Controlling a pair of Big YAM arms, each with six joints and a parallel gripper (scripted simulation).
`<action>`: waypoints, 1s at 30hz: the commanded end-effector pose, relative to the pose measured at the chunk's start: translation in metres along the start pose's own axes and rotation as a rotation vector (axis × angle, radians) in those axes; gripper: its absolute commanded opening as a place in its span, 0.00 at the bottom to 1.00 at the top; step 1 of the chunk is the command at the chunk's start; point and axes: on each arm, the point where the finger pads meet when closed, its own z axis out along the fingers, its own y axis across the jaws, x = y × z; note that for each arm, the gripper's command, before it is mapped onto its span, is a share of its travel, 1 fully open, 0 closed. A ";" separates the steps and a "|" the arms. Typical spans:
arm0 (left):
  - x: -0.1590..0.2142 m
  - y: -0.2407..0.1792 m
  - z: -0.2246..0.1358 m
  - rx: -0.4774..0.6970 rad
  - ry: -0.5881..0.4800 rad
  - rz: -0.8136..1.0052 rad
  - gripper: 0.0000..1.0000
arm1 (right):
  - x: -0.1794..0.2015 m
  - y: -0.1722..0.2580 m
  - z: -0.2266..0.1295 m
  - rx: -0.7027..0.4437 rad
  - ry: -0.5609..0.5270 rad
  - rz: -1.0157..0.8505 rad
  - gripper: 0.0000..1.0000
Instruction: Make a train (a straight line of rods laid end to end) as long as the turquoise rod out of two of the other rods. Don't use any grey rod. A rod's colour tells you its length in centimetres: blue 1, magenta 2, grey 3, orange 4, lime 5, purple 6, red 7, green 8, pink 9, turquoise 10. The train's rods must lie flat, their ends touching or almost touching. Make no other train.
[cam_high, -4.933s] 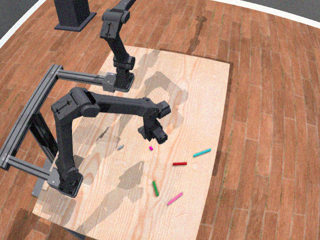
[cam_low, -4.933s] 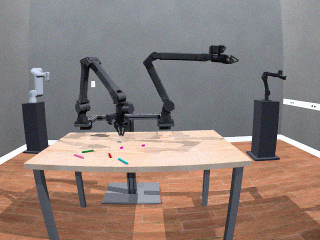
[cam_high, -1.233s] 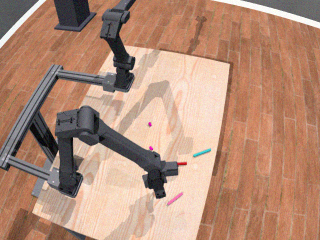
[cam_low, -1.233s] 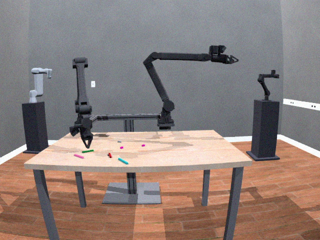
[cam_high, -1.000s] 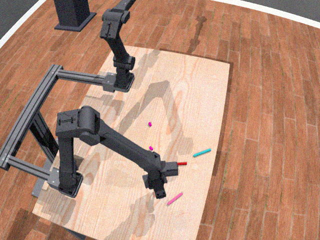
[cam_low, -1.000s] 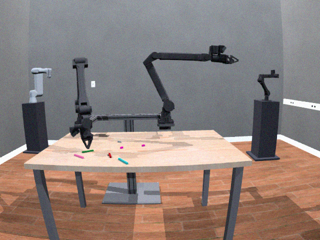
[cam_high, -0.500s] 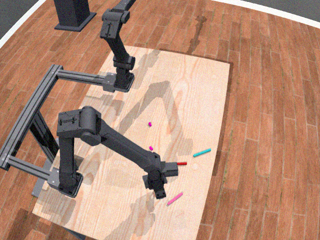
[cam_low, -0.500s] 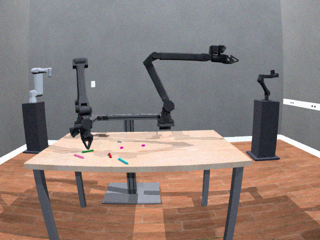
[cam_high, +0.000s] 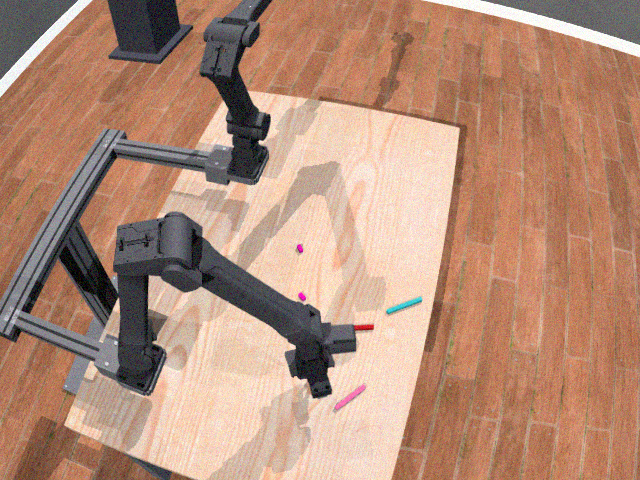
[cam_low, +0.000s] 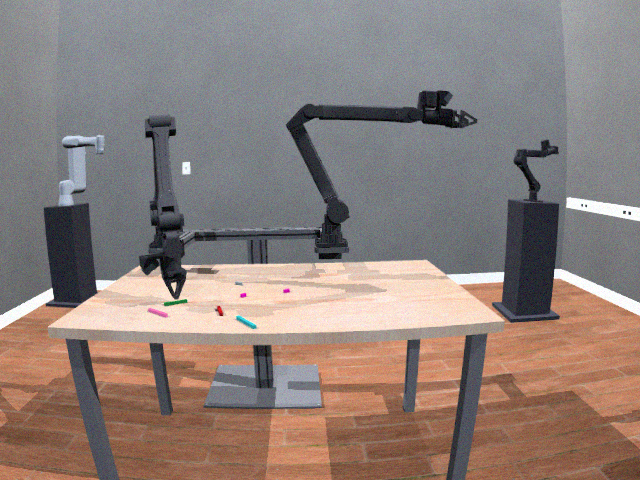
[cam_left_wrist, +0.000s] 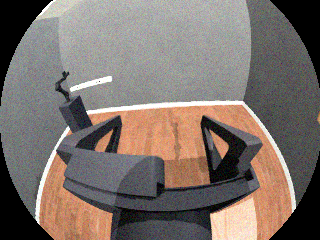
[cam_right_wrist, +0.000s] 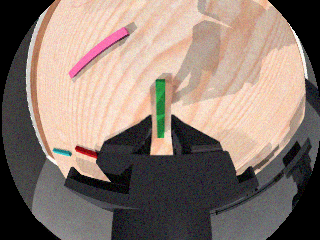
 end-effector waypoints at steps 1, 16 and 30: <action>-0.015 0.003 -0.005 -0.009 -0.042 -0.013 1.00 | 0.005 0.010 -0.002 -0.019 -0.001 -0.006 0.23; -0.015 0.003 -0.005 -0.009 -0.042 -0.013 1.00 | 0.006 0.012 -0.002 -0.019 -0.001 -0.002 0.23; -0.015 0.003 -0.005 -0.009 -0.042 -0.013 1.00 | 0.008 0.015 -0.003 -0.023 -0.002 -0.006 0.23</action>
